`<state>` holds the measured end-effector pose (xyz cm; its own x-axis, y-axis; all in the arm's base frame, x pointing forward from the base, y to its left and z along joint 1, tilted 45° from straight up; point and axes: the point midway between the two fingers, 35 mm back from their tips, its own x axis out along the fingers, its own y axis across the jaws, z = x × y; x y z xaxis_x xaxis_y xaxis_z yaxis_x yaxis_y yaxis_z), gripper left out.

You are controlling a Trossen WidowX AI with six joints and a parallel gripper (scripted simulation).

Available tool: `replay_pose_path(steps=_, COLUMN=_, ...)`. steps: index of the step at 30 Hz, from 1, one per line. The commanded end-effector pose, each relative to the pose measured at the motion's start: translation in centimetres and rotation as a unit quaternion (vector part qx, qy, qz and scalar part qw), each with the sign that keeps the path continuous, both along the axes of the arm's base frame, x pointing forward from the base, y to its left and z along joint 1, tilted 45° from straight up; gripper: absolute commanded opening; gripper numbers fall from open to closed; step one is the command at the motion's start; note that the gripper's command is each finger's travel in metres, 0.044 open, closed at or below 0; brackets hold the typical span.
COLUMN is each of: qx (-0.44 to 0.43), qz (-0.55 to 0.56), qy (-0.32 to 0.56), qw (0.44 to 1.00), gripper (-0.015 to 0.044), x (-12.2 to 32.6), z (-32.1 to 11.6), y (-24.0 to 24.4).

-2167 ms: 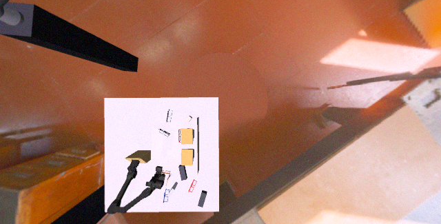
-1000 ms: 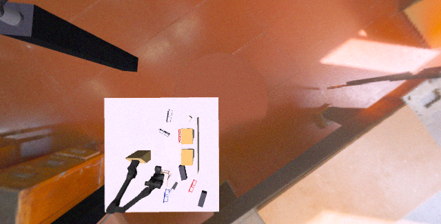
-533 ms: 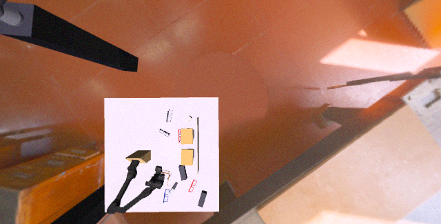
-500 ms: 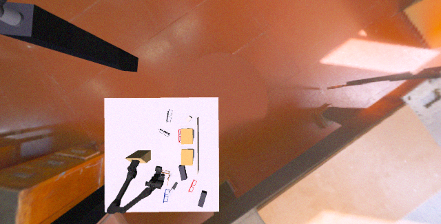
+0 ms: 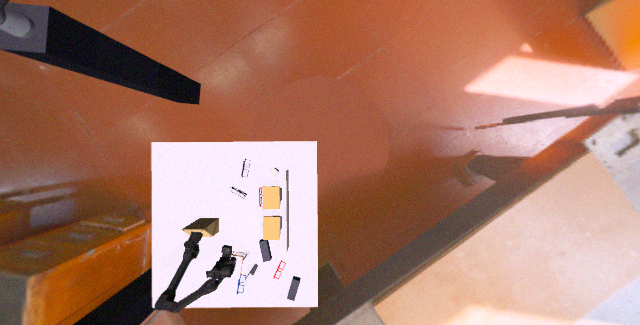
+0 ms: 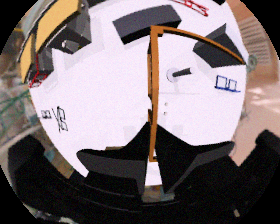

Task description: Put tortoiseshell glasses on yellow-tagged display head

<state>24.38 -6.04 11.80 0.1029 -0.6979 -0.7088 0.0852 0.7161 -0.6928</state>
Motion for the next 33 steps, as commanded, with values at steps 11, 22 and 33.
replay_pose_path(steps=11, qx=0.013, qz=-0.061, qy=-0.06, qw=0.996, gripper=0.0, x=2.2, z=-2.6, y=3.5)
replay_pose_path(steps=22, qx=0.024, qz=-0.125, qy=-0.122, qw=0.984, gripper=0.0, x=3.5, z=-6.2, y=7.5)
replay_pose_path(steps=33, qx=0.028, qz=-0.184, qy=-0.182, qw=0.966, gripper=0.0, x=3.8, z=-10.1, y=11.2)
